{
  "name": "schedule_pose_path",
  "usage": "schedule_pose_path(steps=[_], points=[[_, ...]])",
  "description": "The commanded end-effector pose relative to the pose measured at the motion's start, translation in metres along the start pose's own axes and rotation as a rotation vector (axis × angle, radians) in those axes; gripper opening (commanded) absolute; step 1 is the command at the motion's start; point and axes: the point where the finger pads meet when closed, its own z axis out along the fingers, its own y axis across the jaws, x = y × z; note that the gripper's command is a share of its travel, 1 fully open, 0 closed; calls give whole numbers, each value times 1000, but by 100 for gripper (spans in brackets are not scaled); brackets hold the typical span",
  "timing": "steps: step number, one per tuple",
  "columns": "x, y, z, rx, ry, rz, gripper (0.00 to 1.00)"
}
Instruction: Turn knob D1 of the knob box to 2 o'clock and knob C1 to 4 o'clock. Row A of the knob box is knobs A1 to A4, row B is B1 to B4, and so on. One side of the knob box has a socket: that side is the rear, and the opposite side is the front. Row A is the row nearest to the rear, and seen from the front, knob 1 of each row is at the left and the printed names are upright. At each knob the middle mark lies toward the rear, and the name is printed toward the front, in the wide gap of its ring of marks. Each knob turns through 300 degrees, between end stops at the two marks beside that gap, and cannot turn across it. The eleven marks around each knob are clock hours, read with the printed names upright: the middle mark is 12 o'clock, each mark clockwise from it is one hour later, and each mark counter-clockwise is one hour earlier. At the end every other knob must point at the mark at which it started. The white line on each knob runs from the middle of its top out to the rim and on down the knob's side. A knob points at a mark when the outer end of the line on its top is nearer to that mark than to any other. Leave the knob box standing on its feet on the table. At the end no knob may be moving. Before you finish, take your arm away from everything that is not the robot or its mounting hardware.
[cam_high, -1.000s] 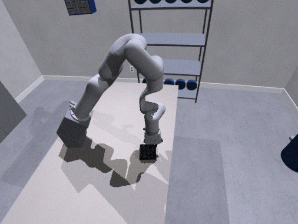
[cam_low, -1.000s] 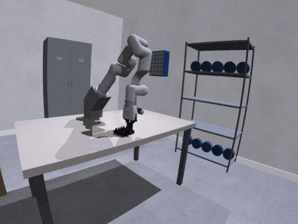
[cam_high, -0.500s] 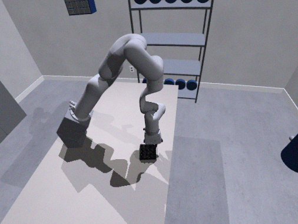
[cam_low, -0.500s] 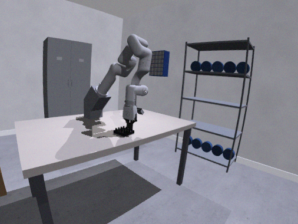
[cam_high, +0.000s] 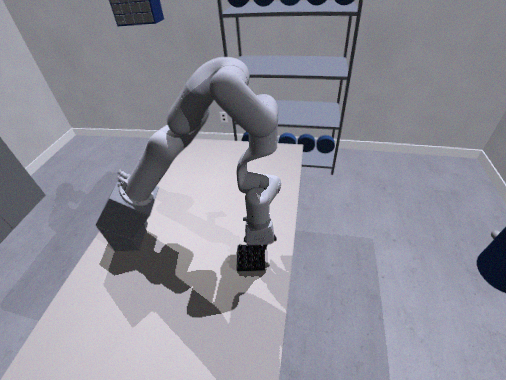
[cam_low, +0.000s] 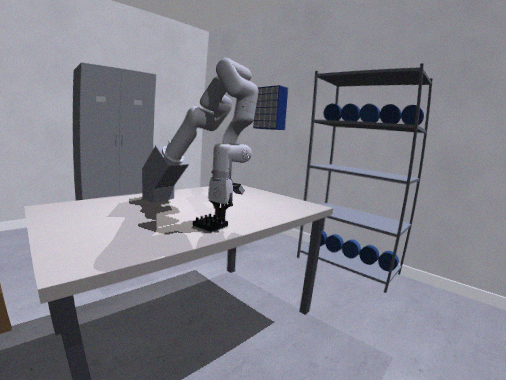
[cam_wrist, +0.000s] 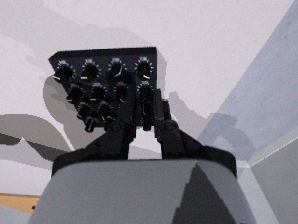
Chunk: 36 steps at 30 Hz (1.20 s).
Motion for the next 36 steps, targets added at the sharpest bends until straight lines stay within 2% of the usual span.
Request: schedule_pose_path(steps=[1,36], points=[[-1,1,-1,-2,-1,0,19],[-1,1,11,-2,-1,0,19]])
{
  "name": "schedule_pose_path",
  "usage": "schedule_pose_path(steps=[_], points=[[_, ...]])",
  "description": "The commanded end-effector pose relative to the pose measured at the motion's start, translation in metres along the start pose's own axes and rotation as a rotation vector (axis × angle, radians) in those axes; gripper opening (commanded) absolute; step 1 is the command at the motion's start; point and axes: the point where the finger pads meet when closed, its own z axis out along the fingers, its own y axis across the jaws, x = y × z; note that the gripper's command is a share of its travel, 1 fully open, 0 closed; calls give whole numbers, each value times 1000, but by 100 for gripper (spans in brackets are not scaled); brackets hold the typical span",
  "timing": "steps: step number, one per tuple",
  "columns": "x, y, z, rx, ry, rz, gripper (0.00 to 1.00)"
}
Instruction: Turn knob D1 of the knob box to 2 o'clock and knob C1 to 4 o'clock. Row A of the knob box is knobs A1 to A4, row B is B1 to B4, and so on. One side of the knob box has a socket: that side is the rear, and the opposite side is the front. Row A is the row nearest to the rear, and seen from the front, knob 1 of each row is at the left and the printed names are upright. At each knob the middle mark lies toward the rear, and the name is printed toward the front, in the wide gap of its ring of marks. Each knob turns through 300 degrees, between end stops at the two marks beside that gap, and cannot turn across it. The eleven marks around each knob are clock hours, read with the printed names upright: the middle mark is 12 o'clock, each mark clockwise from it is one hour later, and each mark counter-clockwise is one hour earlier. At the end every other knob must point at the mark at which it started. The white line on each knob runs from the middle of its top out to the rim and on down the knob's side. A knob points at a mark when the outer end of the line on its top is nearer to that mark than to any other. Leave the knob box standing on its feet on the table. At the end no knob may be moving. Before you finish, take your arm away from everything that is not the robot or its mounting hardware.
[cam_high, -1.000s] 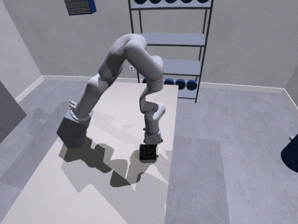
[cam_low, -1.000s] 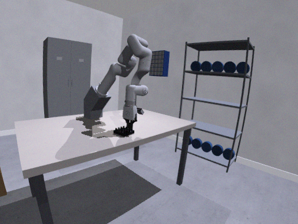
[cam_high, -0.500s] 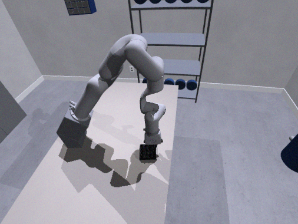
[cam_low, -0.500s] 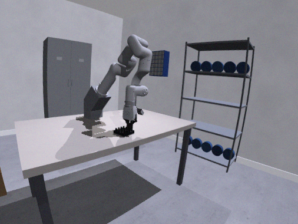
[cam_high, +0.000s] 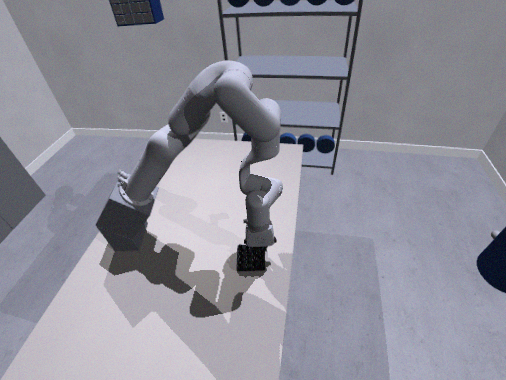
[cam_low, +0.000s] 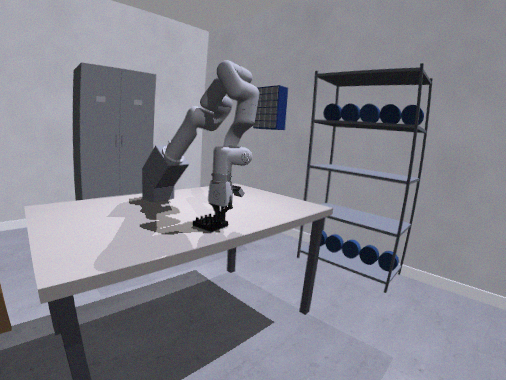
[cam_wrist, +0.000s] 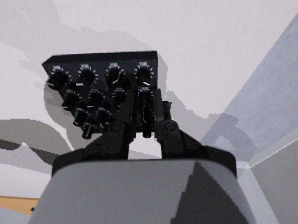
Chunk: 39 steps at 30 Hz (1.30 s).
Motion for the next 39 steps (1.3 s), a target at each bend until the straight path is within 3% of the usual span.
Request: schedule_pose_path(steps=[1,37,38,39], points=[[-1,1,0,-3,-2,0,19],[-1,1,0,-3,-2,0,19],[-1,1,0,-3,-2,0,8],[-1,1,0,-3,-2,0,8]])
